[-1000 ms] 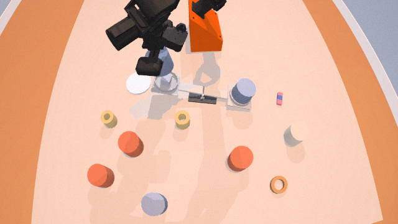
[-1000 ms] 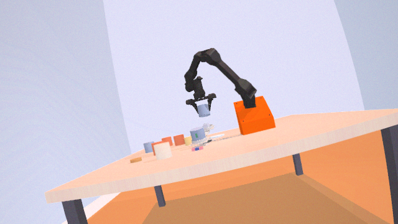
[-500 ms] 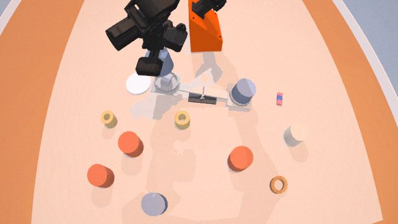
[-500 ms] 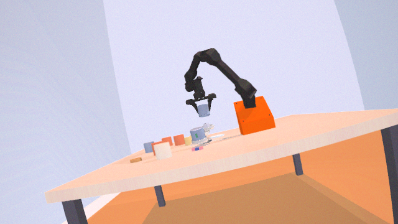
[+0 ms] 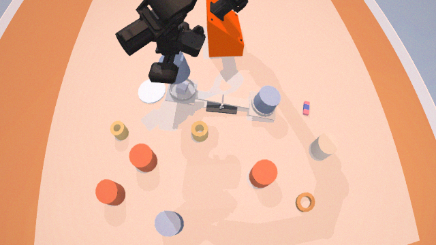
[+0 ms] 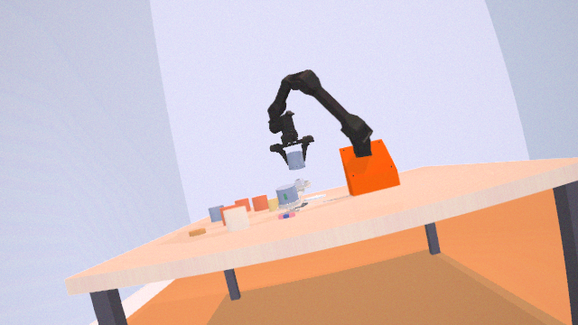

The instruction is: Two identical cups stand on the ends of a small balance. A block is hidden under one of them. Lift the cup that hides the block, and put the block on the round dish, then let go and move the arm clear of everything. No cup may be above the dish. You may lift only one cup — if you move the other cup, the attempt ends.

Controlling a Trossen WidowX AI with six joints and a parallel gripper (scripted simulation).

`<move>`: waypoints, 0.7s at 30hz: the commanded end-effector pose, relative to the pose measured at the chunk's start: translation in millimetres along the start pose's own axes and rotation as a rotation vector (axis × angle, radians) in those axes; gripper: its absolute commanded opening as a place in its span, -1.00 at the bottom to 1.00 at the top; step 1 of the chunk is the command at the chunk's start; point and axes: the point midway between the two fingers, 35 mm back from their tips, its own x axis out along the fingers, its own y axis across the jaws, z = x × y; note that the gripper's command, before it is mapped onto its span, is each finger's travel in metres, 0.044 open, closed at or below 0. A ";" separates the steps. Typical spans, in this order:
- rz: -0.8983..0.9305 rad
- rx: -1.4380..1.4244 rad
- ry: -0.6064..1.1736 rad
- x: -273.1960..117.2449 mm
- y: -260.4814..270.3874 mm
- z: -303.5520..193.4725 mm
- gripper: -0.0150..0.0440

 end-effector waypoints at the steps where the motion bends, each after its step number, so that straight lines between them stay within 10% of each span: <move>1: -0.001 0.001 0.002 1.2 1.4 -5.0 -0.49; 21: -0.010 0.001 0.030 46.3 66.7 -128.4 -0.49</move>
